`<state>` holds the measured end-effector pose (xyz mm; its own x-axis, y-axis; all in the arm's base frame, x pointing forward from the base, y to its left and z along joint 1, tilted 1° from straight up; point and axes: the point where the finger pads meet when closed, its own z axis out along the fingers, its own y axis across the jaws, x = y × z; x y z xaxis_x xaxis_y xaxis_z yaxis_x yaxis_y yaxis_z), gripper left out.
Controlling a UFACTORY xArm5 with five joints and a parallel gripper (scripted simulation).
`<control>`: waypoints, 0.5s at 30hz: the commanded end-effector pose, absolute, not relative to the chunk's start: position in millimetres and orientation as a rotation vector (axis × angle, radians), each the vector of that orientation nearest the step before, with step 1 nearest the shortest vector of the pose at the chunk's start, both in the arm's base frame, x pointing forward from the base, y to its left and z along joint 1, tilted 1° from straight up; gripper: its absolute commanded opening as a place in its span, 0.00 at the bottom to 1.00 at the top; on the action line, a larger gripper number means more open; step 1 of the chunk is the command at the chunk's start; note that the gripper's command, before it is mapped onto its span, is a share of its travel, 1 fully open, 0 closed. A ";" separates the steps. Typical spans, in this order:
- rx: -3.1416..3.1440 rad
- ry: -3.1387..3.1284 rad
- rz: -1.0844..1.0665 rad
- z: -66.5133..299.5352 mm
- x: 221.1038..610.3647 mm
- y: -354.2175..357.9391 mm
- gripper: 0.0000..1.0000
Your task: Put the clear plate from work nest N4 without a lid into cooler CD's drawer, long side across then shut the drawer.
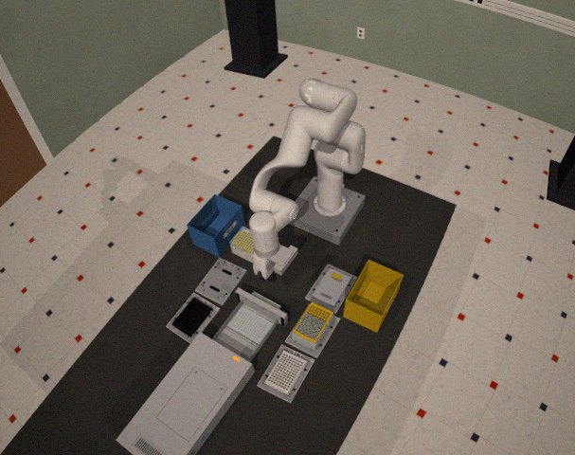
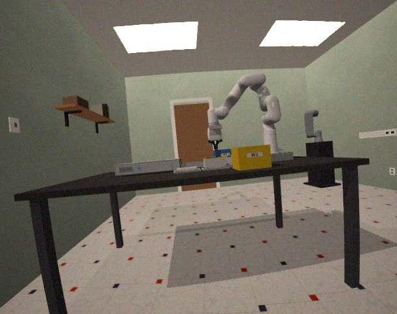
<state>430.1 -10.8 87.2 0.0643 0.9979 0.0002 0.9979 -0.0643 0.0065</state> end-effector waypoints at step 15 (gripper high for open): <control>2.280 2.138 0.000 66.9 430.7 -11.0 0.00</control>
